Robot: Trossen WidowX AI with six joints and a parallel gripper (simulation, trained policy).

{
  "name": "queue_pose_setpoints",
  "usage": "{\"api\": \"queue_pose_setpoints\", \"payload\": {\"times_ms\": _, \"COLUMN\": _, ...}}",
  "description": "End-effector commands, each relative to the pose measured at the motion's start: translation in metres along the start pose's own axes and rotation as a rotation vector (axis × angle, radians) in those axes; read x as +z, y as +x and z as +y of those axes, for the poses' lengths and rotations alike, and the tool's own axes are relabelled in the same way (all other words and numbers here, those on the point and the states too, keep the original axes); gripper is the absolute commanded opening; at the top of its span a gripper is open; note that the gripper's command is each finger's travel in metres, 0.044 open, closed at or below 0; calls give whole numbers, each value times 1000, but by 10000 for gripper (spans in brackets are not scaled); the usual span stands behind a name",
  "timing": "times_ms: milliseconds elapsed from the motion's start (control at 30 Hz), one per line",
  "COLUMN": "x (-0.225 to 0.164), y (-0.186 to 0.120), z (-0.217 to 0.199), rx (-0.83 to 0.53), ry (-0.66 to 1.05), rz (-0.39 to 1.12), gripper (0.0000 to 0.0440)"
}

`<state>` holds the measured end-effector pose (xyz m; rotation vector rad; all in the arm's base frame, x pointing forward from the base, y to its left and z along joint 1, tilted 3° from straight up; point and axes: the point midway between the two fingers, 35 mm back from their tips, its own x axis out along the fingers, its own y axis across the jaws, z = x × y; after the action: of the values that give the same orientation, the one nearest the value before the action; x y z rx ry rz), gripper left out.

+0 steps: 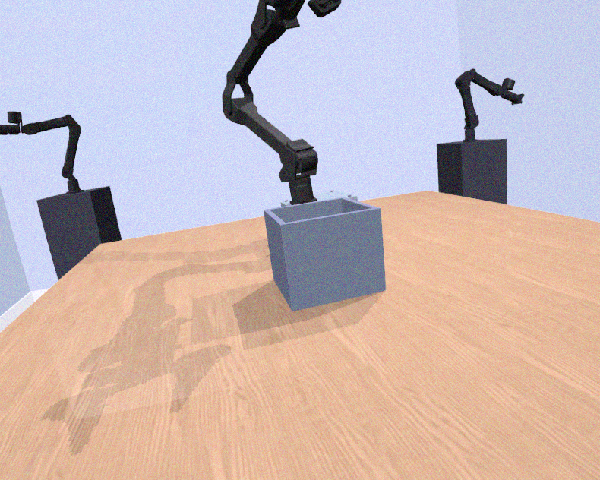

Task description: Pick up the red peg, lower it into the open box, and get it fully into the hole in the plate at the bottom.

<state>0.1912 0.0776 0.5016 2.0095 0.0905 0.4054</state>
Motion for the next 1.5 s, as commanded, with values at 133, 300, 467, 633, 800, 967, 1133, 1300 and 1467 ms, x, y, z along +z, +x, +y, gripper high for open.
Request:
{"api": "queue_pose_setpoints", "payload": {"times_ms": 133, "x": 6, "y": 19, "z": -68, "rx": -204, "ry": -35, "rz": -2, "gripper": 440}}
{"api": "queue_pose_setpoints", "payload": {"times_ms": 300, "x": 13, "y": 25, "z": -110, "rx": -341, "ry": -50, "rz": -14, "gripper": 440}}
{"api": "queue_pose_setpoints", "payload": {"times_ms": 467, "x": 24, "y": 26, "z": -152, "rx": -482, "ry": -60, "rz": -36, "gripper": 440}}
{"api": "queue_pose_setpoints", "payload": {"times_ms": 633, "x": 36, "y": 23, "z": -190, "rx": -623, "ry": -62, "rz": -66, "gripper": 440}}
{"api": "queue_pose_setpoints", "payload": {"times_ms": 800, "x": 48, "y": 16, "z": -225, "rx": -761, "ry": -54, "rz": -101, "gripper": 440}}
{"api": "queue_pose_setpoints", "payload": {"times_ms": 967, "x": 59, "y": 6, "z": -255, "rx": -892, "ry": -36, "rz": -142, "gripper": 440}}
{"api": "queue_pose_setpoints", "payload": {"times_ms": 1133, "x": 69, "y": -7, "z": -282, "rx": -1017, "ry": -12, "rz": -186, "gripper": 440}}
{"api": "queue_pose_setpoints", "payload": {"times_ms": 1300, "x": 78, "y": -21, "z": -305, "rx": -1137, "ry": 12, "rz": -232, "gripper": 440}}
{"api": "queue_pose_setpoints", "payload": {"times_ms": 1467, "x": 84, "y": -36, "z": -326, "rx": -1251, "ry": 30, "rz": -275, "gripper": 440}}
